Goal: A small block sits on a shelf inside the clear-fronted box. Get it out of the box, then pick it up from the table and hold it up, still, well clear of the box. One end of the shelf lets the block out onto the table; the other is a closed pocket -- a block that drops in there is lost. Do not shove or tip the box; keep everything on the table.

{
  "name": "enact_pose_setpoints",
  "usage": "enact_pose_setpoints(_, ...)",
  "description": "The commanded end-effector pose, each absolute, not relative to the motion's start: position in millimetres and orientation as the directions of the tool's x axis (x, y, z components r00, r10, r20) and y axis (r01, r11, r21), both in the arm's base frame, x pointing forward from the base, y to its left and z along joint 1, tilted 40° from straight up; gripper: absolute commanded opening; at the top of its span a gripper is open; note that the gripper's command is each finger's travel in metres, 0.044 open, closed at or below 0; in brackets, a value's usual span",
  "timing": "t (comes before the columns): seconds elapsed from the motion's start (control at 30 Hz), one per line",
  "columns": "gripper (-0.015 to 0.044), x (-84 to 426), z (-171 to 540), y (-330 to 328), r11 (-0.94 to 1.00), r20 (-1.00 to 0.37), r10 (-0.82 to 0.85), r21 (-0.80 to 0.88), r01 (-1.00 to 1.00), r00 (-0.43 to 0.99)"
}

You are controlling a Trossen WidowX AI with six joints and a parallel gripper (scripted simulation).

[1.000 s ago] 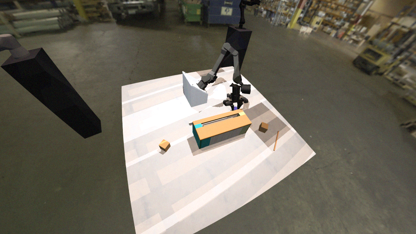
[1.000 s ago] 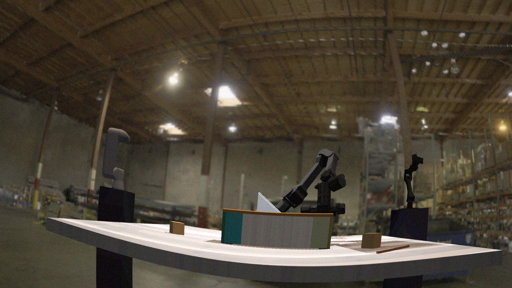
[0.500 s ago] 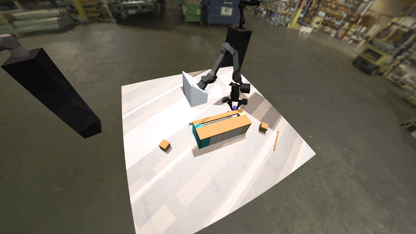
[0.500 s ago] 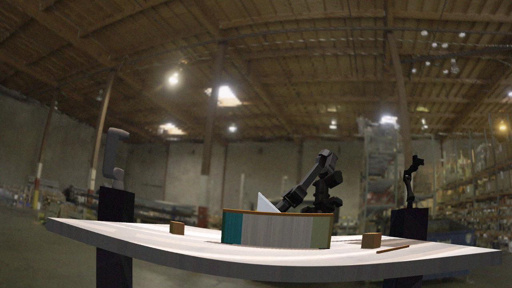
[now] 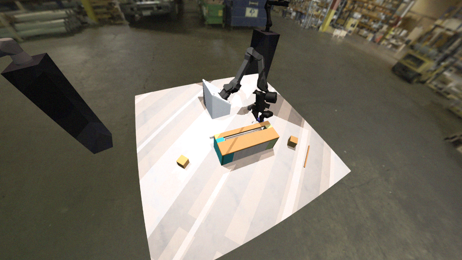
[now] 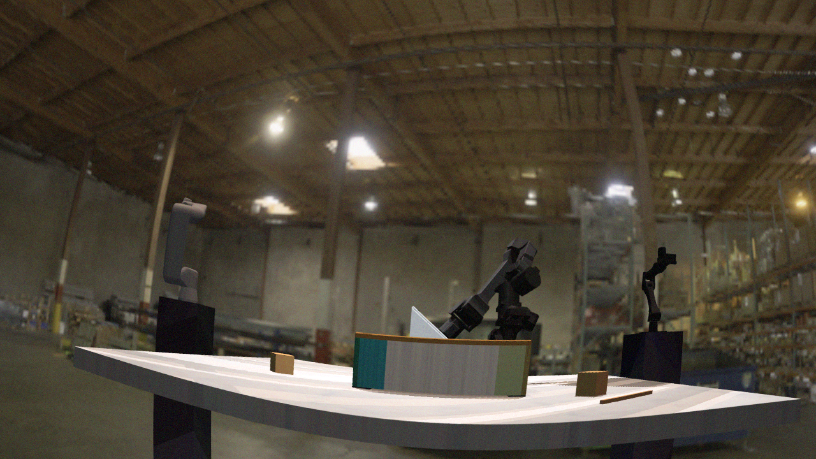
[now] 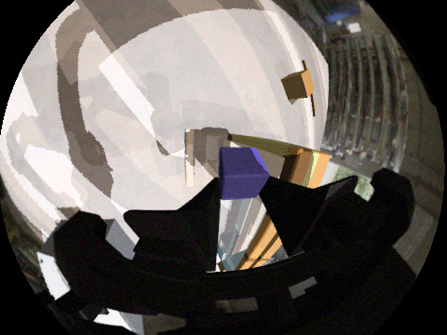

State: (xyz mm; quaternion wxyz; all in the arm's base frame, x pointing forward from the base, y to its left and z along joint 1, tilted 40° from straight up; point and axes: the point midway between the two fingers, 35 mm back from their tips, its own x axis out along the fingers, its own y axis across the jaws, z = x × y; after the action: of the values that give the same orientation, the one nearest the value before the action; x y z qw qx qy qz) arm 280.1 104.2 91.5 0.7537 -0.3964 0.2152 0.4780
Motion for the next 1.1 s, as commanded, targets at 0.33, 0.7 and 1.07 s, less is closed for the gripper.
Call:
enact_pose_setpoints(0.33,0.0000,274.7,94.7,91.8,0.596,-0.692,0.566,-0.032,-0.803,0.448)
enact_pose_setpoints(0.7,0.0000,270.1,96.4,82.9,0.772,-0.682,0.581,0.288,-0.567,0.444)
enact_pose_setpoints(1.07,0.0000,265.2,98.6,74.5,0.798,-0.670,0.596,0.558,-0.228,0.443)
